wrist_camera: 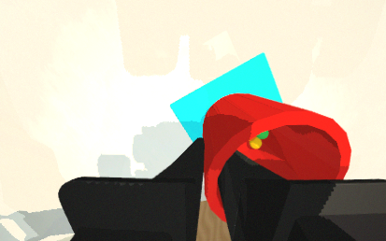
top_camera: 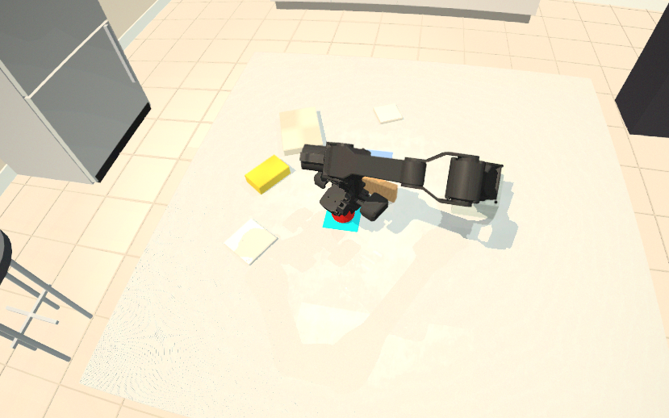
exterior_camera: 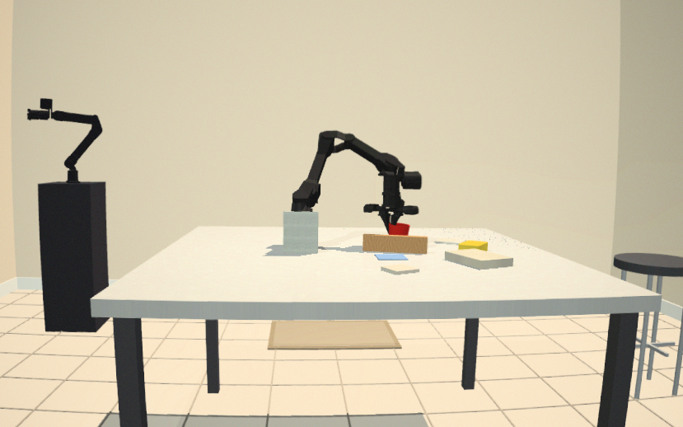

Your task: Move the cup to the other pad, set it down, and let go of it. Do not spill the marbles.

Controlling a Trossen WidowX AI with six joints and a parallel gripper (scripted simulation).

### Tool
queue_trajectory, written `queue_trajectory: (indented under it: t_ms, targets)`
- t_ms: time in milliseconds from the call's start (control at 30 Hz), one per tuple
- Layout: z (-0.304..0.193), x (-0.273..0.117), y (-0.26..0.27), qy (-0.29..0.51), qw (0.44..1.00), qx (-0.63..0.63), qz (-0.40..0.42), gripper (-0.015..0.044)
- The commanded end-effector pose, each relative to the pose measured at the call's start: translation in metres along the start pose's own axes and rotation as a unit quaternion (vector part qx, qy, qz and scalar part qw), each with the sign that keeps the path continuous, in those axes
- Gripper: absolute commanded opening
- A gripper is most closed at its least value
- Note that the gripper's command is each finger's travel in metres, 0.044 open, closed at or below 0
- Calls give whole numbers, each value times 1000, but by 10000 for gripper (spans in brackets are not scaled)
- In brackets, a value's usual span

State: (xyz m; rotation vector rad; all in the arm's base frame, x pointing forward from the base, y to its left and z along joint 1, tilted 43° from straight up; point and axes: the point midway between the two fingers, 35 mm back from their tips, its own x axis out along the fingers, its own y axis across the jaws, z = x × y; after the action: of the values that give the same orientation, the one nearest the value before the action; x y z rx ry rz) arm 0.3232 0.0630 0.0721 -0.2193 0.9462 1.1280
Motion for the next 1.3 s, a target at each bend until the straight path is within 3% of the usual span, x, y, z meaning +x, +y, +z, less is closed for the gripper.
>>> queue_trajectory:
  t_ms: [0,167,333,1267]
  targets:
    - [0,0,0,0,1000,-1,0,0]
    - [0,0,0,0,1000,-1,0,0]
    - [0,0,0,0,1000,-1,0,128]
    - [-1,-31,-2,1,1000,2,1,128]
